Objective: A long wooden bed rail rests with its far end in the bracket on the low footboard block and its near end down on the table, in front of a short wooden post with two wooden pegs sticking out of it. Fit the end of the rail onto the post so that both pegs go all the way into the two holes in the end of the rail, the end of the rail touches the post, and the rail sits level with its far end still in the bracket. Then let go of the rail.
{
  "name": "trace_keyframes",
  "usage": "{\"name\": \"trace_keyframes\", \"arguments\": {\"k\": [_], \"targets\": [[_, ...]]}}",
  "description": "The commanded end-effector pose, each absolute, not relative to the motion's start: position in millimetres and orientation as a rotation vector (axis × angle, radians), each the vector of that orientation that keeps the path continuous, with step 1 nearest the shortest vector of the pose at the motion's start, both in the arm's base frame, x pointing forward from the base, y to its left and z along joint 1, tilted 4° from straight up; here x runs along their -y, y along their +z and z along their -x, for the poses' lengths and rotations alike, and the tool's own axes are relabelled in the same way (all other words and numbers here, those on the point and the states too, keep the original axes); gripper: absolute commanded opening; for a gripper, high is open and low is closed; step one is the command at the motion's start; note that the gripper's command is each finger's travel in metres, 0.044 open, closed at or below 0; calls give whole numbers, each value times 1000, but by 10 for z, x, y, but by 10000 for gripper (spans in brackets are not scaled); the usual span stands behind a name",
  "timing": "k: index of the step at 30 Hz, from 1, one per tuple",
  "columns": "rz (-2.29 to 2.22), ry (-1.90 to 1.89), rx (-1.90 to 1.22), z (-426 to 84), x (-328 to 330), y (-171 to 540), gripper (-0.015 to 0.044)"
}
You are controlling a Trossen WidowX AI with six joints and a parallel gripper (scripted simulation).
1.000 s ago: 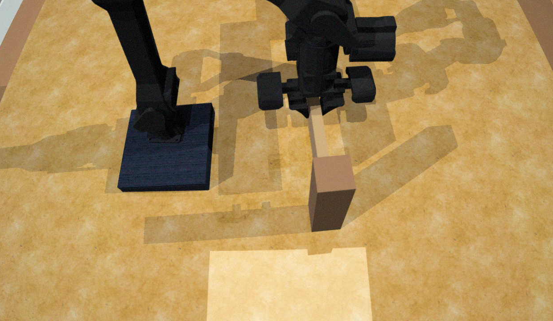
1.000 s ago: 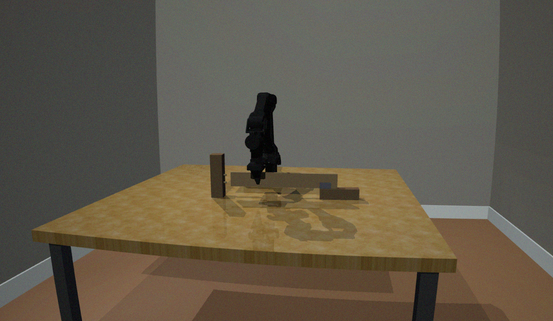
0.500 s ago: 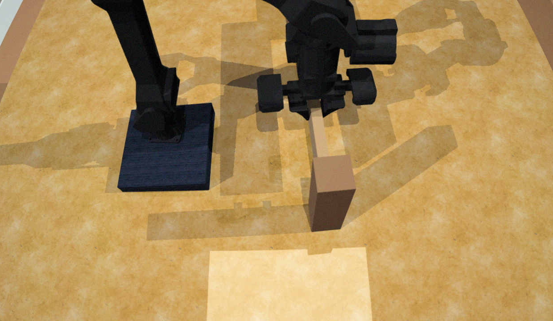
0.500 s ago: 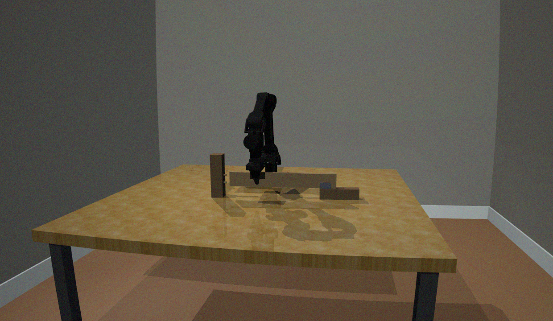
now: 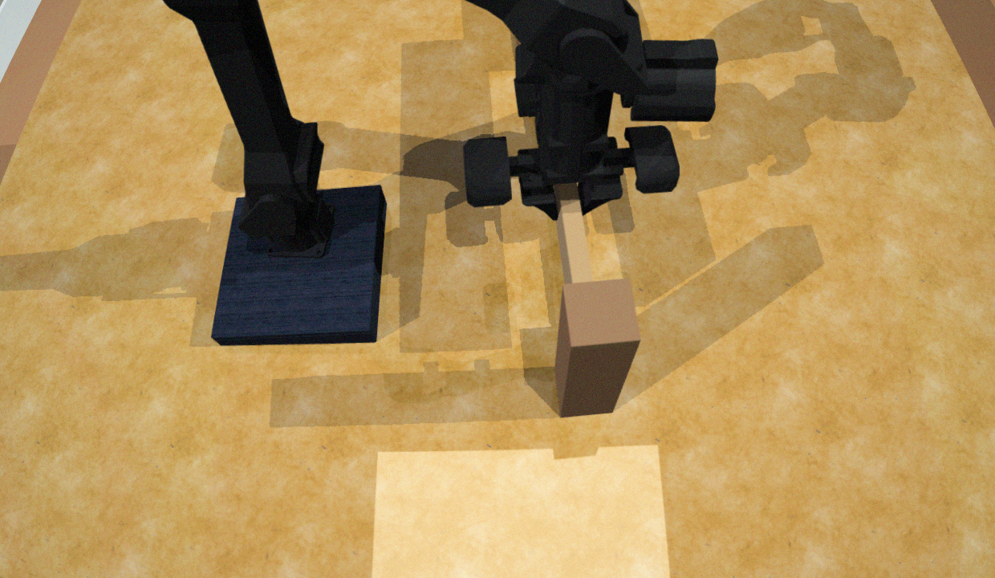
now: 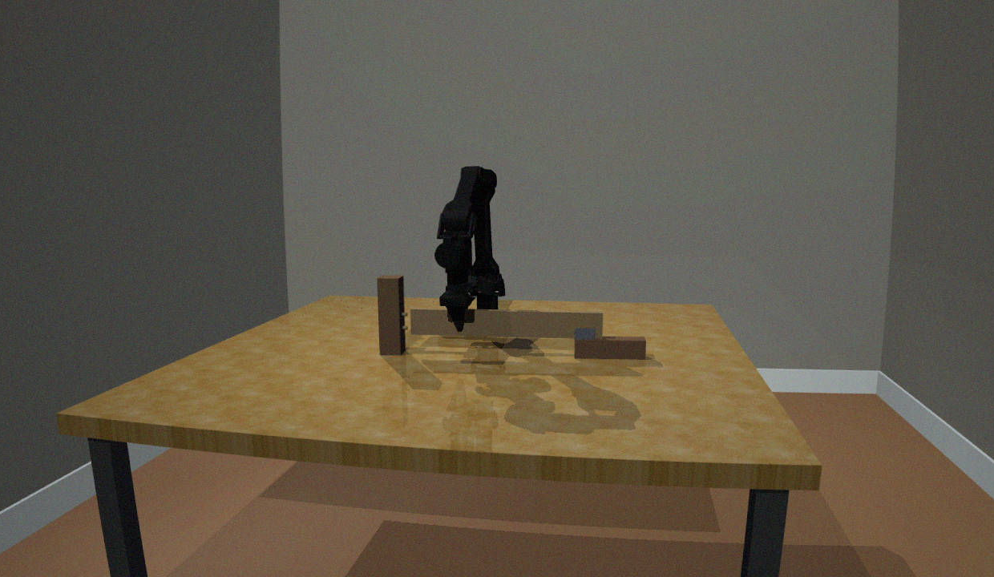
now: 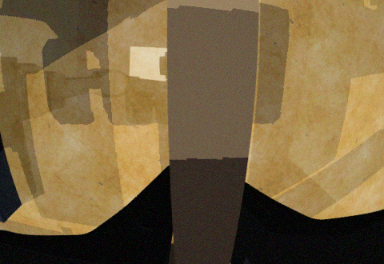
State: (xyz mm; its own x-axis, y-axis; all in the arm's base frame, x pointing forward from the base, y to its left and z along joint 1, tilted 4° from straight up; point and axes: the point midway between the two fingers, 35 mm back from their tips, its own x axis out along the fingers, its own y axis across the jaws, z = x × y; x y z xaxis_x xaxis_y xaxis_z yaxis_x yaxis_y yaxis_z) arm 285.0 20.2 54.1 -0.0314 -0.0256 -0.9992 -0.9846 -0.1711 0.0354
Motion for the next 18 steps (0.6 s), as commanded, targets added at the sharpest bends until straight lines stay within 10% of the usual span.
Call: {"name": "trace_keyframes", "arguments": {"k": [1, 18], "targets": [[1341, 1348, -1162, -2865, -186, 550, 0], [1341, 1348, -1163, -2873, -134, 549, 0]]}}
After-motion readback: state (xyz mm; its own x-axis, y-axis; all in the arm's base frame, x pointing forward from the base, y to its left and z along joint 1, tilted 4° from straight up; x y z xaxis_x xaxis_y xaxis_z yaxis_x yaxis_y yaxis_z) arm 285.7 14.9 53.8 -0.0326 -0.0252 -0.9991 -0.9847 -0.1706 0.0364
